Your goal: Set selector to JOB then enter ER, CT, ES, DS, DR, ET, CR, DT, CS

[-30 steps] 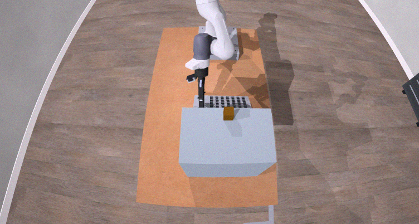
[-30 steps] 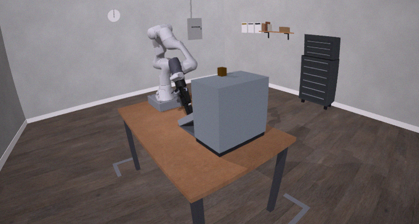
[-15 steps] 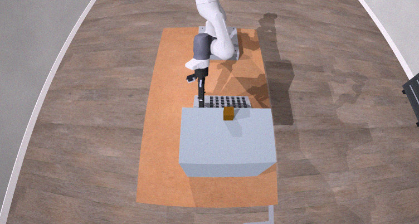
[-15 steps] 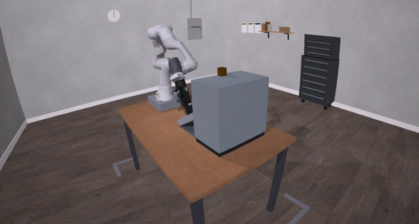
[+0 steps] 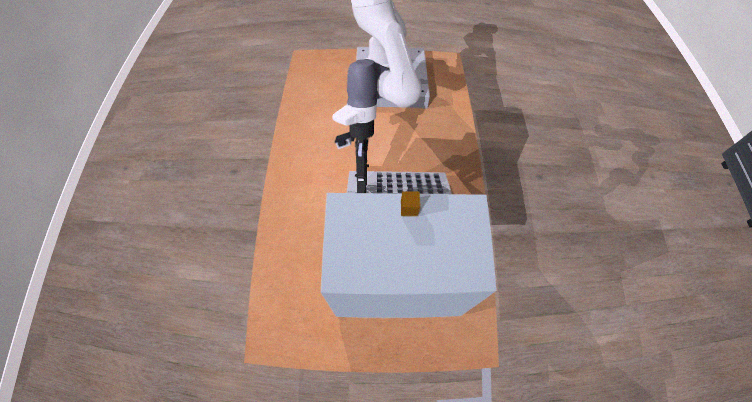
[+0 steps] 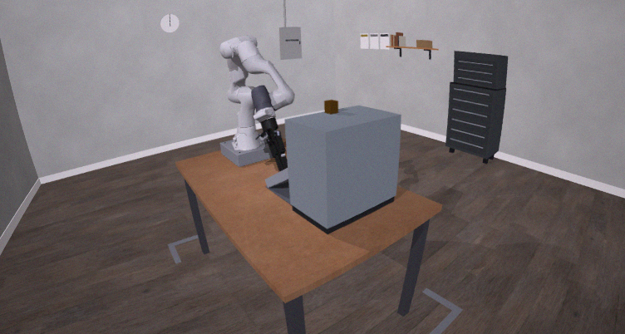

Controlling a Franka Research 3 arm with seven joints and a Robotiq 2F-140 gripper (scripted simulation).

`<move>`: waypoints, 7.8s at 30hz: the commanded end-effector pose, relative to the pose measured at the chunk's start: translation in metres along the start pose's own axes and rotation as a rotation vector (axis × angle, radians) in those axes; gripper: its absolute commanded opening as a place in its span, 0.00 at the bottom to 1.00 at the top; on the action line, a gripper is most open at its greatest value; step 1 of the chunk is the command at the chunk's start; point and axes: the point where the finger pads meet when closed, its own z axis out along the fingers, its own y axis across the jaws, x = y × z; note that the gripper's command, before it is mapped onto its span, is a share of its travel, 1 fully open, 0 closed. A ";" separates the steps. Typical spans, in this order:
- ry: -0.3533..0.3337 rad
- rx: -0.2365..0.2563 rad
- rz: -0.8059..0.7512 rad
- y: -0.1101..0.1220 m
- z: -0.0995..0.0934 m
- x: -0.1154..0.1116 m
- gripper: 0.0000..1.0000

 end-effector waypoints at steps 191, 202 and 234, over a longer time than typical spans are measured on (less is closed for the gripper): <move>0.003 0.002 -0.053 0.015 -0.023 -0.226 0.10; 0.003 0.002 -0.053 0.015 -0.011 -0.226 0.10; 0.003 0.002 -0.053 0.015 -0.009 -0.226 0.10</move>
